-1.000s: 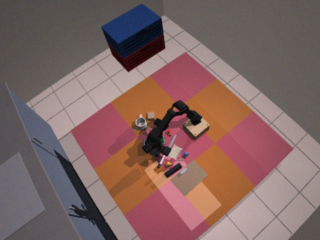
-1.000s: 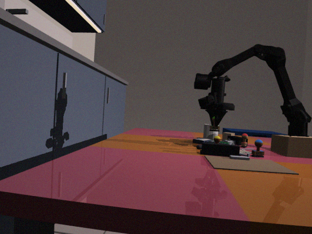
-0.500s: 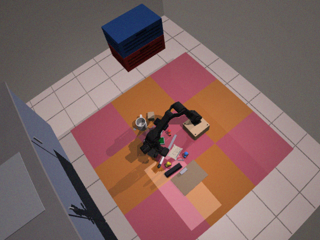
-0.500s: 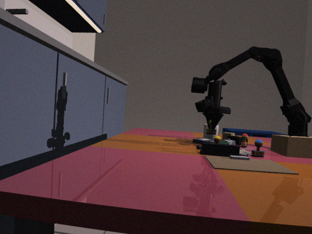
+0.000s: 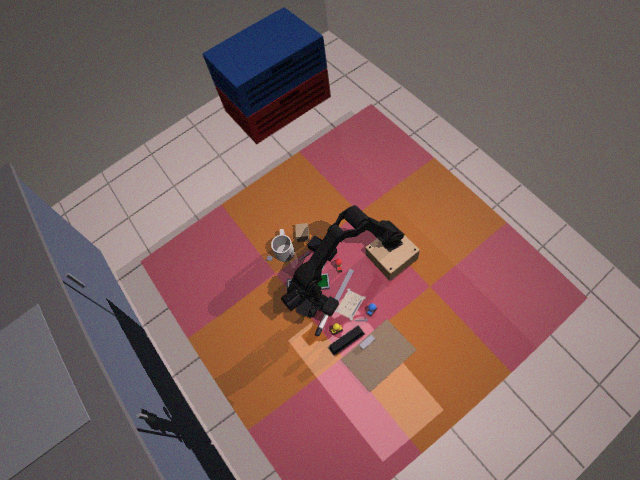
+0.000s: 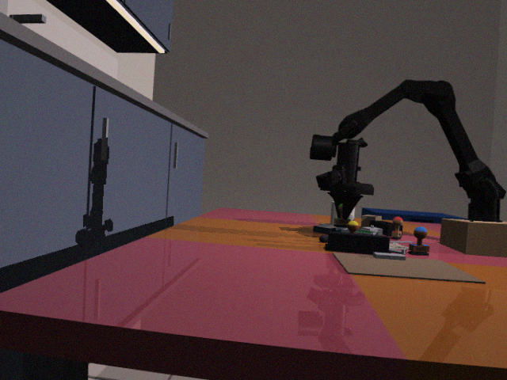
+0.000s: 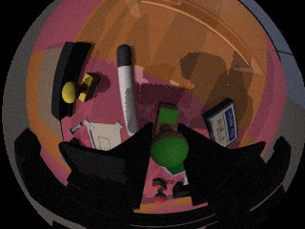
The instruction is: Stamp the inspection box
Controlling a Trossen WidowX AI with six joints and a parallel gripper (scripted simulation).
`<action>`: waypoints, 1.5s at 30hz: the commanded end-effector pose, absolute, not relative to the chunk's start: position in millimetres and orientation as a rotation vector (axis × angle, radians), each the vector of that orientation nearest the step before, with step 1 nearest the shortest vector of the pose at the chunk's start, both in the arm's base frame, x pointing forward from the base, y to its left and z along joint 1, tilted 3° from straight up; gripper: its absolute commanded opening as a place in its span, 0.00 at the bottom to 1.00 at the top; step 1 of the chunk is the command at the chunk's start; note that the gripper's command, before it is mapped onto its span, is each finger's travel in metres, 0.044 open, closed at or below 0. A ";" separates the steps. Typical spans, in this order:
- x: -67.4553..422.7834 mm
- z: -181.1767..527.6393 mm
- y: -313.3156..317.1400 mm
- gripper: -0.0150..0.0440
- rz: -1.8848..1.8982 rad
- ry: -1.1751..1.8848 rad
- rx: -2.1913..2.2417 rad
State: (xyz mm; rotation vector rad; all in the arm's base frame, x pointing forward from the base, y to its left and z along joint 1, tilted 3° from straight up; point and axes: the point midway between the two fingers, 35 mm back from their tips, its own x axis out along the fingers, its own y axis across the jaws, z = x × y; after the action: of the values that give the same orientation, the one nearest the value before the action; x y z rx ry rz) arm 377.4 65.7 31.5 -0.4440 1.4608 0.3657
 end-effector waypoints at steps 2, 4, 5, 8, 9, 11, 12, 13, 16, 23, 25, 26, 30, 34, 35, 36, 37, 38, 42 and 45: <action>376.4 21.5 65.6 0.25 0.373 1.468 -0.445; 376.5 18.3 65.4 0.25 0.373 1.468 -0.445; 376.5 16.7 65.3 0.25 0.373 1.468 -0.445; 376.5 11.8 65.0 0.25 0.373 1.469 -0.445; 376.4 10.2 64.9 0.25 0.373 1.469 -0.445; 376.4 7.0 64.7 0.25 0.373 1.469 -0.445; 376.3 5.3 64.6 0.25 0.373 1.469 -0.445; 376.3 3.7 64.5 0.25 0.373 1.469 -0.445; 376.1 0.1 64.3 0.25 0.373 1.469 -0.445; 377.0 3.6 64.0 0.48 0.366 1.464 -0.444; 377.0 3.6 64.0 0.57 0.366 1.464 -0.444; 377.0 3.6 64.0 0.61 0.366 1.464 -0.444; 377.0 3.6 64.0 0.69 0.366 1.464 -0.444; 379.2 43.5 67.0 0.69 0.368 1.465 -0.444; 378.5 60.9 67.9 0.69 0.369 1.466 -0.444; 376.8 78.5 68.7 0.69 0.370 1.466 -0.444; 374.1 95.8 69.2 0.69 0.371 1.467 -0.444; 371.4 109.1 69.5 0.69 0.372 1.468 -0.444; 368.8 119.7 69.6 0.69 0.373 1.468 -0.444; 368.8 119.7 69.6 0.69 0.373 1.468 -0.444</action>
State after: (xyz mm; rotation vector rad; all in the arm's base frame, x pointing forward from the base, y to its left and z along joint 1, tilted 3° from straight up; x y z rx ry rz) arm 372.5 69.6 127.1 -0.4485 1.4341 0.3690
